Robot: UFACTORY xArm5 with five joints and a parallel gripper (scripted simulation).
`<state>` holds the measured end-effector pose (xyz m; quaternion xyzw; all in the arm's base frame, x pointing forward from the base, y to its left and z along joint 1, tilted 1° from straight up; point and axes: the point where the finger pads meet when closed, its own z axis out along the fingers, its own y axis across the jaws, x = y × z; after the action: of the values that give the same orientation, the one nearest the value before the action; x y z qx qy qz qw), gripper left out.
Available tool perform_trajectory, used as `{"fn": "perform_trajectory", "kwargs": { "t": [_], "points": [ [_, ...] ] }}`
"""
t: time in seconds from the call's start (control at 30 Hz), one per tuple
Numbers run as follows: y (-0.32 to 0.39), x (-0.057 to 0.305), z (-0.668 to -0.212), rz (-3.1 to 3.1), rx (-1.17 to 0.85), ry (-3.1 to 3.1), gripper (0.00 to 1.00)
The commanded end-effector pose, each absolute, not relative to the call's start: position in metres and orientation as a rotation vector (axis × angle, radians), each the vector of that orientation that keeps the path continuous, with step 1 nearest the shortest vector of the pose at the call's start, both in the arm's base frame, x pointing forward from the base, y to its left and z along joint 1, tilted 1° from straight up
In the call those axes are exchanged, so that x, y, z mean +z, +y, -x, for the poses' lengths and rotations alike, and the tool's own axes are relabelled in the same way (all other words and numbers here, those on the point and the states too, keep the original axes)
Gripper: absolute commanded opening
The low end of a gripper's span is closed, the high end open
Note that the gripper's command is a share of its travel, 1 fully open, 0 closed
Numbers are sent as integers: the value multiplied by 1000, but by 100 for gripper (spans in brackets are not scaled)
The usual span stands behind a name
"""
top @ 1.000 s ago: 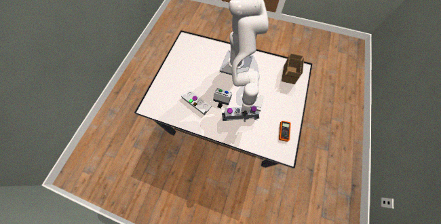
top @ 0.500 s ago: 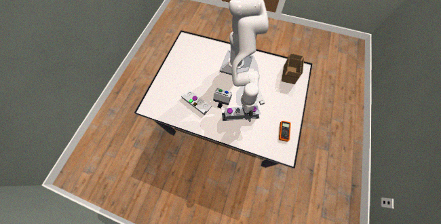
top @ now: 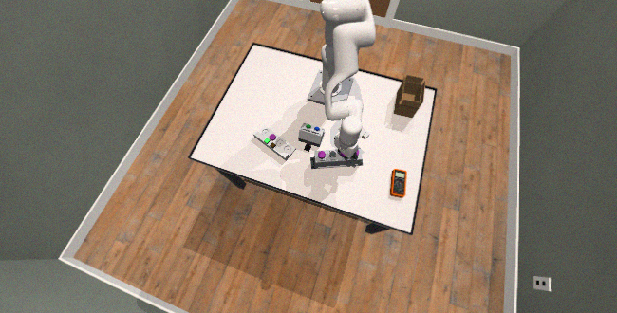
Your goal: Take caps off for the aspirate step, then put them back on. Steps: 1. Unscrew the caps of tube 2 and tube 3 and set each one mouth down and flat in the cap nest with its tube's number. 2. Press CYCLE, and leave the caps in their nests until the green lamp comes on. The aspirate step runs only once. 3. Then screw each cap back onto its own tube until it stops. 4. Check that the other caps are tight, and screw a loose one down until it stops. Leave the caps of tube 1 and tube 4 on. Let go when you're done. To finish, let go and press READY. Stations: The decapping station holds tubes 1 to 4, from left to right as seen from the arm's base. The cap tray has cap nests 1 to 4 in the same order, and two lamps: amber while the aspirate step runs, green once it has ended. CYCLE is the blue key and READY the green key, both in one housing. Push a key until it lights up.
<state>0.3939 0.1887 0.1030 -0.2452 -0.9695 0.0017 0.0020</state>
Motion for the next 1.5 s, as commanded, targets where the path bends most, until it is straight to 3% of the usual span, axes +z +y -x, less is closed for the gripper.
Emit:
{"fn": "perform_trajectory", "kwargs": {
  "t": [0.0, 0.03, 0.5, 1.47],
  "points": [
    [189, 105, -396, 742, 9, -3059, 46],
    [189, 105, -396, 742, 9, -3059, 0],
    [189, 105, -396, 742, 9, -3059, 0],
    [189, 104, -396, 2348, 1, -2099, 0]
  ]
}}
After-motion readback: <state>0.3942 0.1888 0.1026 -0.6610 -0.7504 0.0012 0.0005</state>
